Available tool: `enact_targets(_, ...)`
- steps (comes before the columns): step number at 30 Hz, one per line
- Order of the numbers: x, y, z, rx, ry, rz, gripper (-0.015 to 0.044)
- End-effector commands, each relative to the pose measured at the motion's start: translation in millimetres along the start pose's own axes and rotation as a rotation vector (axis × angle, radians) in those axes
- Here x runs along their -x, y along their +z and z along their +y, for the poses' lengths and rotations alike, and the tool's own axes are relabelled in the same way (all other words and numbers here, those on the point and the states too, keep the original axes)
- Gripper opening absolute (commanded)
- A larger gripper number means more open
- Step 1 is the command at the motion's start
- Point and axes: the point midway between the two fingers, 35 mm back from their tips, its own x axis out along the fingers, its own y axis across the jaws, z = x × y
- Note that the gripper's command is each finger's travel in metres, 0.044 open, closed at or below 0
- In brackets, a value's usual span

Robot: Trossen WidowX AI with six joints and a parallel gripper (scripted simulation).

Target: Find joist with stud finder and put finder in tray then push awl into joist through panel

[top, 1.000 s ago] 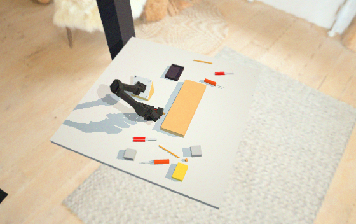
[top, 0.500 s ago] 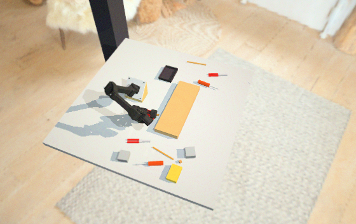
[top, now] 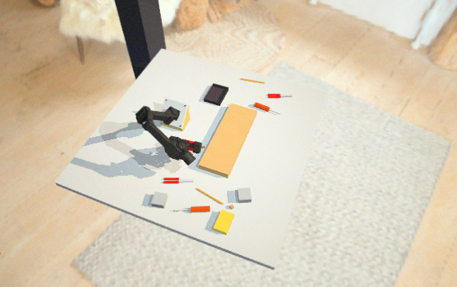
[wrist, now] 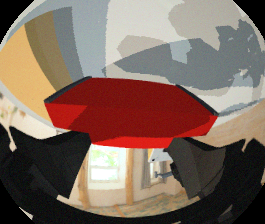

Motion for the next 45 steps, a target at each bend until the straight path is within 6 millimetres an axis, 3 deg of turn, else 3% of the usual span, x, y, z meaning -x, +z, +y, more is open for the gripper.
enact_targets(1,3,0,2,0.005,0.01,0.021,0.0)
enact_targets(26,0,5,1,0.002,0.002,0.175,0.0)
enact_targets(34,11,-16,32,0.001,0.032,0.224,0.0)
enact_targets(45,5,-8,32,0.002,0.03,0.222,0.0)
